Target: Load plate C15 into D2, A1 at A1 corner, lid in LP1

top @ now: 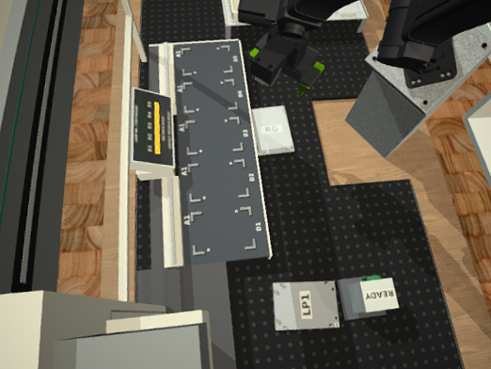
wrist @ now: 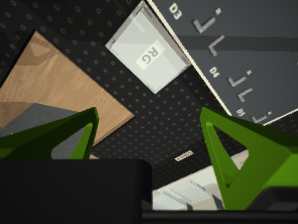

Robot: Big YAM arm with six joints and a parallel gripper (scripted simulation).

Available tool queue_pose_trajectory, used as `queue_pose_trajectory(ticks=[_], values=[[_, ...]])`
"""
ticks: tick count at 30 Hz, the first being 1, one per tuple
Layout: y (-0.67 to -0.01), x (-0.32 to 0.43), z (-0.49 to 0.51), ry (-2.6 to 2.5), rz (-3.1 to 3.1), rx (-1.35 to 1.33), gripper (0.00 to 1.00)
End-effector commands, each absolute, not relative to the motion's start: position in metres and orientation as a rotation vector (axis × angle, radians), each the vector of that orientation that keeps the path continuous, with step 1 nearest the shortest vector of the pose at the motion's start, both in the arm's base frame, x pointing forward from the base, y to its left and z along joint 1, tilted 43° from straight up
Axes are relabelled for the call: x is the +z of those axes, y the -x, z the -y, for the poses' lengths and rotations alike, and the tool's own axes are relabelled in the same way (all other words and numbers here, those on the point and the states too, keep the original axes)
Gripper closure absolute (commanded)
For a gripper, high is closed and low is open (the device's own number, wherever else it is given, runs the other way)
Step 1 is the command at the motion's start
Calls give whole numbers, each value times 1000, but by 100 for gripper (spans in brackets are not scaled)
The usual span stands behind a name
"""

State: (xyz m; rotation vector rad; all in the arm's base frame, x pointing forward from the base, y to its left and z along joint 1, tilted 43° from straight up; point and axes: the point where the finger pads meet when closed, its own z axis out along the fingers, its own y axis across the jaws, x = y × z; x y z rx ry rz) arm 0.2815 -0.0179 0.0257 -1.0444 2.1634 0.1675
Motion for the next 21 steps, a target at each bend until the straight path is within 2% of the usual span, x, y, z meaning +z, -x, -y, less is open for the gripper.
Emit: queue_pose_trajectory(ticks=[1,21], values=[[-282,30,24,939,-2193,171,0],[-282,30,23,585,-2331,321,0]])
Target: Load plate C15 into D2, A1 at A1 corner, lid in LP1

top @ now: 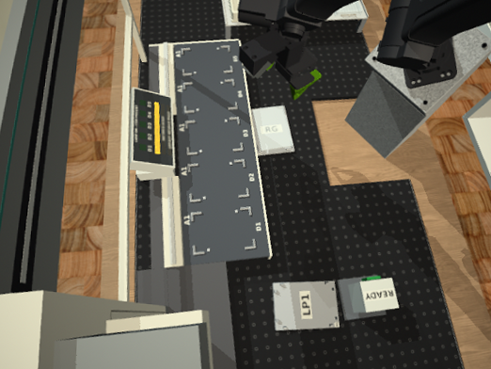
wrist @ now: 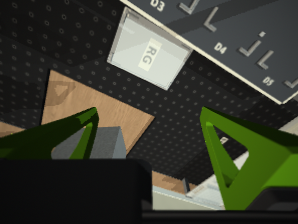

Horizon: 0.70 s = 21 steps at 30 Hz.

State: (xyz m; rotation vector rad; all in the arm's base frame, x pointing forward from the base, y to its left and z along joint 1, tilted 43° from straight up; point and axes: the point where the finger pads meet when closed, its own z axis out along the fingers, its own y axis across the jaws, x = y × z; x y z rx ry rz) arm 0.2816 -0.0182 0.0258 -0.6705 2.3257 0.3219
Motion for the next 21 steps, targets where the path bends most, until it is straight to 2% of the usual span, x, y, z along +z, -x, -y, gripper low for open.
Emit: queue_pose_trajectory(ticks=[1,21], values=[[-282,30,23,563,-2338,330,0],[-282,30,23,136,-2434,493,0]])
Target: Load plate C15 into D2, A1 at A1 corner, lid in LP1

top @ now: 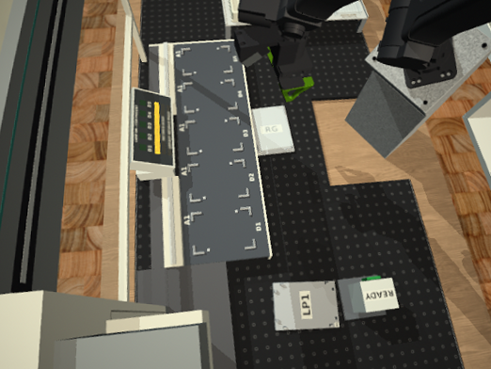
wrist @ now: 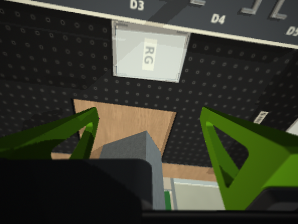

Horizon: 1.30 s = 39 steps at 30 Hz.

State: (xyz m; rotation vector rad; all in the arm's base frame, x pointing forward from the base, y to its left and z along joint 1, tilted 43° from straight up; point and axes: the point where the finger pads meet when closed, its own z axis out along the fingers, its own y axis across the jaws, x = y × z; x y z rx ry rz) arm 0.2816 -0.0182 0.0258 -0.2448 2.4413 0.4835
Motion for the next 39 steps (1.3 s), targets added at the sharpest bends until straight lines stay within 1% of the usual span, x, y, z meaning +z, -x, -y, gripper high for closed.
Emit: queue_pose_trajectory(ticks=[1,39], values=[[-282,30,23,112,-2438,502,0],[-281,29,24,28,-2447,530,0]])
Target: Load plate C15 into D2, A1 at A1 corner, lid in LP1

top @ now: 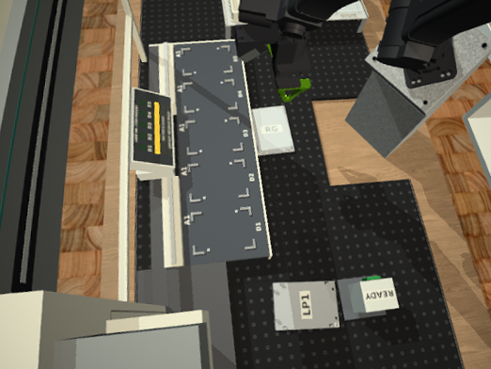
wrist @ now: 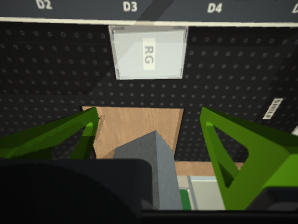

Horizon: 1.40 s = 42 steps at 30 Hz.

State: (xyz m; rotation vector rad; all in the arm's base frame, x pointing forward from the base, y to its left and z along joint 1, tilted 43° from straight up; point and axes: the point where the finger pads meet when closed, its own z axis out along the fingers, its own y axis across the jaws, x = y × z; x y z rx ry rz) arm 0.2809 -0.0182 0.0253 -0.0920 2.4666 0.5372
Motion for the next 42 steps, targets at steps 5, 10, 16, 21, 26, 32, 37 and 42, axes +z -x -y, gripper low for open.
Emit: queue_pose_trajectory(ticks=[5,10,16,21,26,32,37,42], values=[[-281,29,23,-90,-2459,575,0],[-281,29,23,-164,-2463,600,0],[-281,29,23,-314,-2466,651,0],[-281,29,23,-440,-2463,692,0],[-281,29,23,-516,-2458,716,0],[-281,29,23,-668,-2444,763,0],[-281,29,23,-795,-2425,801,0],[-281,29,23,-872,-2412,824,0]])
